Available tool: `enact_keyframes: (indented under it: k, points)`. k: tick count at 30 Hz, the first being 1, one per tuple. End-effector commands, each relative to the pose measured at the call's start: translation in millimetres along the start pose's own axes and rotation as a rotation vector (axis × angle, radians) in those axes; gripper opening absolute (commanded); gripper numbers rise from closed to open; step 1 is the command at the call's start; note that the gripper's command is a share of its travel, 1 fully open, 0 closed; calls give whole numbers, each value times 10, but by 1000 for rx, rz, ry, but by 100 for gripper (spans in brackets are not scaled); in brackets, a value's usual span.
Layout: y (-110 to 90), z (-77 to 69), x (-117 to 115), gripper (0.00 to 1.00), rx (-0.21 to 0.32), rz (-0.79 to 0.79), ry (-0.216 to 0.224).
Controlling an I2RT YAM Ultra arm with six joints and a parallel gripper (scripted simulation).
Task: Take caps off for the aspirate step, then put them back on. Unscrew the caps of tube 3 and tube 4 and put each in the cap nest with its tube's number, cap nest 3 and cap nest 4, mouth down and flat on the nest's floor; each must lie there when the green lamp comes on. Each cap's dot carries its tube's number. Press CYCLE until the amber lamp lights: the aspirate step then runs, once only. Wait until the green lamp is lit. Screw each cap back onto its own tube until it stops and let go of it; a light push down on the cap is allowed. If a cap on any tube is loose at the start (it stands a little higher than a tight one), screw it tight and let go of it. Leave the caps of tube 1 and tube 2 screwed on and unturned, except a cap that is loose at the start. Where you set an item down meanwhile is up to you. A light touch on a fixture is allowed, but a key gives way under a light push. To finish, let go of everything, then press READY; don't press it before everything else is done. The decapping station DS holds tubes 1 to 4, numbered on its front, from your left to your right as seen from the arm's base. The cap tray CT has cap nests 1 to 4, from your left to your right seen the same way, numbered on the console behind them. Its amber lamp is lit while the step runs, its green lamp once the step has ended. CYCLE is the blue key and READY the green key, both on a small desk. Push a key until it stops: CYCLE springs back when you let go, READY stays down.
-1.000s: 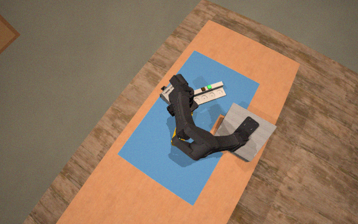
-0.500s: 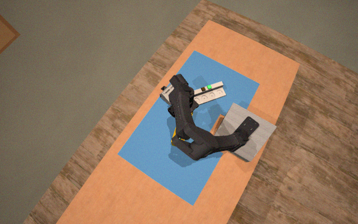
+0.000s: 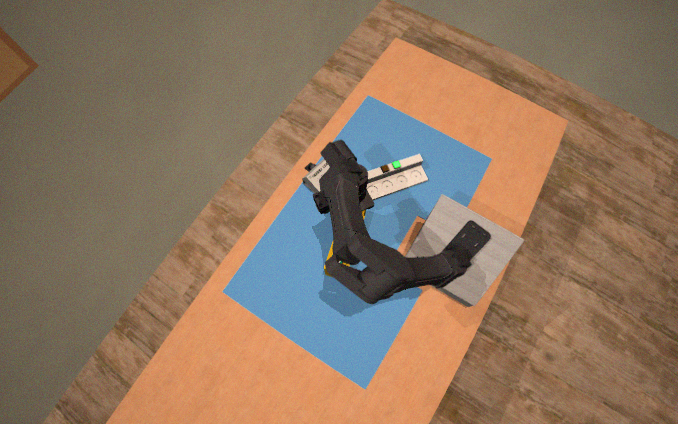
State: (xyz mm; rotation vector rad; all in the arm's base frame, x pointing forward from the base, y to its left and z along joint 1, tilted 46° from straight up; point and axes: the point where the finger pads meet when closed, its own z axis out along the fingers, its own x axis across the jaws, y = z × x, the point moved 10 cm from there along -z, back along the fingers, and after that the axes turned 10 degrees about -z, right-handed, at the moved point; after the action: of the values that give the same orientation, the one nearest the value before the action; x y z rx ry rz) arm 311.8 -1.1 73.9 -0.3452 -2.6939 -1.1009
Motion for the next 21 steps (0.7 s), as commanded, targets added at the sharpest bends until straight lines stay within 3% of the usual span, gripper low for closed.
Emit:
enact_keyframes:
  k: [1,17,19,21]
  points:
    - [-12,-40,-8,0,-5,196,-13]
    - [-12,-38,-8,0,-10,946,-11]
    - [-12,-38,-8,0,-10,946,-11]
    - [-12,-36,-8,0,-10,1046,-10]
